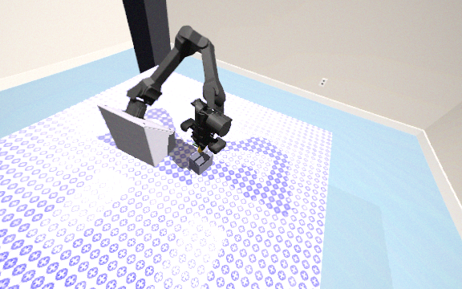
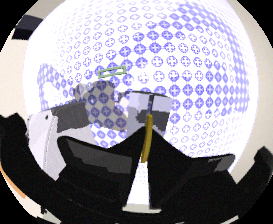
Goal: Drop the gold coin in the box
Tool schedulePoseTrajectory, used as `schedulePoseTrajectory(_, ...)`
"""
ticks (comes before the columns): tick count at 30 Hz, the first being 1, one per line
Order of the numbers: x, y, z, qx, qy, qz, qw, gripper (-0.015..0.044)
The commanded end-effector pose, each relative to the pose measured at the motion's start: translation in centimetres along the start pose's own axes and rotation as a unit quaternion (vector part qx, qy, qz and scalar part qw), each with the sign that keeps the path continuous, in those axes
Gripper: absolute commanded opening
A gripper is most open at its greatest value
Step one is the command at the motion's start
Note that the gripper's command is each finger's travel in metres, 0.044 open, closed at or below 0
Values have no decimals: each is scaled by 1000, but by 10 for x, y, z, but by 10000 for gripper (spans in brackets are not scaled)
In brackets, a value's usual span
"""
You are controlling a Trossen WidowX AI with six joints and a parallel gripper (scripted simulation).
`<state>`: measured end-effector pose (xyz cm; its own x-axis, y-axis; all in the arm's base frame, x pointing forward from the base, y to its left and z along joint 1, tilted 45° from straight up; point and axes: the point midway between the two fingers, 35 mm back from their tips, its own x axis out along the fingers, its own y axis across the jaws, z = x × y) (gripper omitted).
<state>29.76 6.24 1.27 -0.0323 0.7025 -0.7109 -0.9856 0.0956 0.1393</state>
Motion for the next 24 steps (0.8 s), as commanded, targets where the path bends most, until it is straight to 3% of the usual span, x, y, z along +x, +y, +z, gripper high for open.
schedulePoseTrajectory(1,0,1,1,0,0,0,1000,0)
schedulePoseTrajectory(24,2,-3,-3,-1,0,-2,1000,0)
